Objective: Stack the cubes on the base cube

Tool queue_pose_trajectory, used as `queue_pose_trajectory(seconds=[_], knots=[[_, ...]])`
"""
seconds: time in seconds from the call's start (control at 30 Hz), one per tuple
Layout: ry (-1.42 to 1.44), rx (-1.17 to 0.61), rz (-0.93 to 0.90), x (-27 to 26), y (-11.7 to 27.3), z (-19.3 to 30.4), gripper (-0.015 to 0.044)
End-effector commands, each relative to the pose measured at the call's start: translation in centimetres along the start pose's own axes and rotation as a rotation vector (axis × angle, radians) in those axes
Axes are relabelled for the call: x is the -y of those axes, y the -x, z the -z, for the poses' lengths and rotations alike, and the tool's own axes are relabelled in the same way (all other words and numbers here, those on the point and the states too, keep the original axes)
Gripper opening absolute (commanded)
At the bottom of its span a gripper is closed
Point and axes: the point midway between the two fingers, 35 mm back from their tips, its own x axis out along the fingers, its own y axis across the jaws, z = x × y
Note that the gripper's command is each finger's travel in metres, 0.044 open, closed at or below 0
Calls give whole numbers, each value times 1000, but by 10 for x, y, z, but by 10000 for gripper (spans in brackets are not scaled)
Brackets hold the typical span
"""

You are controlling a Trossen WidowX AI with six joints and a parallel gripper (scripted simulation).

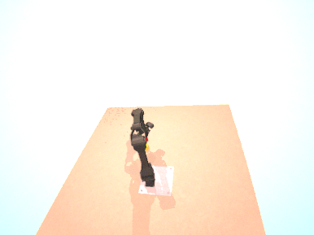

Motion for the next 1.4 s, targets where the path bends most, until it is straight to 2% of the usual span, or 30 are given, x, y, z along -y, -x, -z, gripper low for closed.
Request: queue_pose_trajectory(seconds=[0.0, 0.17, 0.53, 1.1, 1.37], knots=[[-5, -11, -5, -1, -12, 2, 105], [-17, -16, -7, -2, -25, 3, 105], [-17, -16, -7, -2, -26, 3, 105], [11, -6, -3, -1, -53, 2, 105], [13, -5, -3, -1, -54, 2, 105]])
